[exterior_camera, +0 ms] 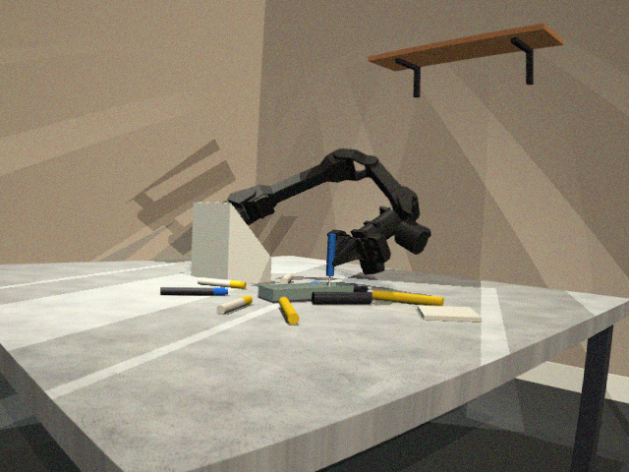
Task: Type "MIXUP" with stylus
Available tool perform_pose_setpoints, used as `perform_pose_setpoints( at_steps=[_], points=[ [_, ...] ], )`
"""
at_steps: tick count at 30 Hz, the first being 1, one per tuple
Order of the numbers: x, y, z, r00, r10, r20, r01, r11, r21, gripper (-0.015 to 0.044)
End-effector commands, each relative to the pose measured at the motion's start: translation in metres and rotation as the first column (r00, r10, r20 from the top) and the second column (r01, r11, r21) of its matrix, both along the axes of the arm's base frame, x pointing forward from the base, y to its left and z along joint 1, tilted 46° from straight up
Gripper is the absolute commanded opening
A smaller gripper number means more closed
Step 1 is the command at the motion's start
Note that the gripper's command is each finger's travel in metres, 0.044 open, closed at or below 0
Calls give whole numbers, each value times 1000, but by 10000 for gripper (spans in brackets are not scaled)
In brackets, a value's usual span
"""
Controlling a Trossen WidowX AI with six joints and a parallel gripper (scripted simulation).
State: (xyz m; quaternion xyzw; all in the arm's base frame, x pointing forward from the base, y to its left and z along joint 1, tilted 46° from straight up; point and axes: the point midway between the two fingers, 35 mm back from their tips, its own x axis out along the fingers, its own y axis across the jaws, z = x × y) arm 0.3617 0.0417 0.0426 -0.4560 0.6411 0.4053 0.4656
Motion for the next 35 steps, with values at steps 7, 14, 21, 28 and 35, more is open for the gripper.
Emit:
perform_pose_setpoints(
  at_steps=[7,14,21,28,35],
  points=[
    [1,3,-2,1000,-4,2,4,1000,4,81],
    [1,2,-1,1000,-4,2,4,1000,4,81],
    [-5,-21,20,1000,-4,2,4,1000,3,81],
    [-6,-25,24,1000,-4,2,4,1000,2,81],
    [-5,-22,22,1000,-8,5,8,1000,7,81]
  ],
)
